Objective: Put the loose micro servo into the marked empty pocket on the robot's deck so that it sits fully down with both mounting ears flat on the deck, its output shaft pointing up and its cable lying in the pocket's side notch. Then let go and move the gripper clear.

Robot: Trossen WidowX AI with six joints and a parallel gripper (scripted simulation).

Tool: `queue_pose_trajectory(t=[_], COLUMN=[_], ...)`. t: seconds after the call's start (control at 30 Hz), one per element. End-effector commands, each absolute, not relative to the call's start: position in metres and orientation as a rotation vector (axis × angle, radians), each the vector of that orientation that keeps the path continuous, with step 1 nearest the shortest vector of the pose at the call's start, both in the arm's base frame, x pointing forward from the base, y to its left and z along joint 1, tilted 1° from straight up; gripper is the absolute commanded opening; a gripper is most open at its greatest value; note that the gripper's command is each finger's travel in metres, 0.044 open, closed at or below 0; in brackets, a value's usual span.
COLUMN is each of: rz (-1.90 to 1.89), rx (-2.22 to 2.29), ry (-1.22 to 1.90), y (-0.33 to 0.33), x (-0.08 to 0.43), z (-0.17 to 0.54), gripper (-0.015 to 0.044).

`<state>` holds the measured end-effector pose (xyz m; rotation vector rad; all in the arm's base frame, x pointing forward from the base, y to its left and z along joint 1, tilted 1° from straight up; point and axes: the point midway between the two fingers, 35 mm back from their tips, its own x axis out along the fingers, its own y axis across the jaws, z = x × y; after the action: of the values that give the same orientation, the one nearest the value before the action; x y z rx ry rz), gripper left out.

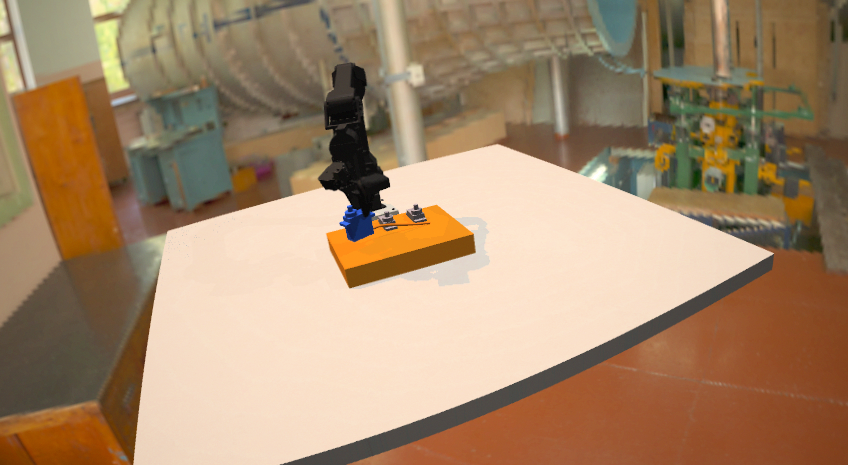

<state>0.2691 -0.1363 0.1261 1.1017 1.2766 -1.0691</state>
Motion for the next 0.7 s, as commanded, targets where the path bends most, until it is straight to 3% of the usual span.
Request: queue_pose_trajectory(t=[0.0, 0.67], rz=[-0.975, -0.450], rx=[1.005, 0.471], ry=[1.322, 1.504], y=[-0.1370, -0.1370], x=[0.2697, 0.2697], z=[0.1273, 0.1273], gripper=[0.0000, 0.0000])
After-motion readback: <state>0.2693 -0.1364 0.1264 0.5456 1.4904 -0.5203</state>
